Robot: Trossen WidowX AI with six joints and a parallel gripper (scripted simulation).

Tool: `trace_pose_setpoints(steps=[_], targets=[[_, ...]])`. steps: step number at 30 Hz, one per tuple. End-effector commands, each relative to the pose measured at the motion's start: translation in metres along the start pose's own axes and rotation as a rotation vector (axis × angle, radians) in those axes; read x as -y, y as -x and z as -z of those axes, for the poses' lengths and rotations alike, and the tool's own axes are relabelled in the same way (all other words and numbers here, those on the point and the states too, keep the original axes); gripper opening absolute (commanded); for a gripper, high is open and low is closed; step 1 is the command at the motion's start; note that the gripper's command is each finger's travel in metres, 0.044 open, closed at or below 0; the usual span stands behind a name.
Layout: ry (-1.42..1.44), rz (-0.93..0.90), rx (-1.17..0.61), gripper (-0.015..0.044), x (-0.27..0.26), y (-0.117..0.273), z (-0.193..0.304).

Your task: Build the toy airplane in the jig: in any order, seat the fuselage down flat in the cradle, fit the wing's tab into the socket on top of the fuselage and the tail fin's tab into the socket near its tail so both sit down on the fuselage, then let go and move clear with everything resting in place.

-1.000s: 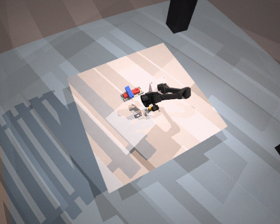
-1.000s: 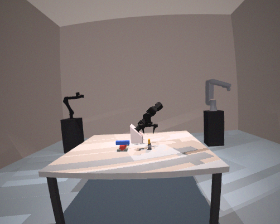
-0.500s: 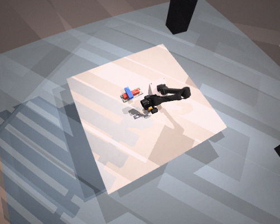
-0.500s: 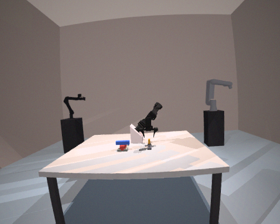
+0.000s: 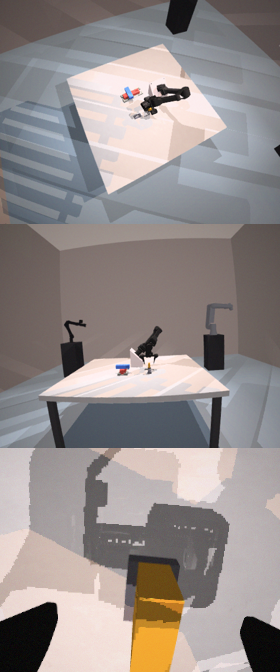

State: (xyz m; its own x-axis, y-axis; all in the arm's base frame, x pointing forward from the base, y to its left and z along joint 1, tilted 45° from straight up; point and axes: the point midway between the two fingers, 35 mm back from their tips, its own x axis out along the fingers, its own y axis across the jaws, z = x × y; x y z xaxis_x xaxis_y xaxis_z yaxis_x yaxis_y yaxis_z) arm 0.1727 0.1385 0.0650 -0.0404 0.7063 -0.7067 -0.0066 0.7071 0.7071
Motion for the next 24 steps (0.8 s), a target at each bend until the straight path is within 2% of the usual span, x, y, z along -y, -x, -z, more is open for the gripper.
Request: trace_pose_setpoints(steps=[1,14,24], targets=[[-0.01,0.004,-0.003,0.044,0.002,-0.007,0.002],[-0.01,-0.001,-0.003,0.044,0.001,-0.025,0.004],[-0.01,-0.001,-0.003,0.0177,0.001,-0.025,0.004]])
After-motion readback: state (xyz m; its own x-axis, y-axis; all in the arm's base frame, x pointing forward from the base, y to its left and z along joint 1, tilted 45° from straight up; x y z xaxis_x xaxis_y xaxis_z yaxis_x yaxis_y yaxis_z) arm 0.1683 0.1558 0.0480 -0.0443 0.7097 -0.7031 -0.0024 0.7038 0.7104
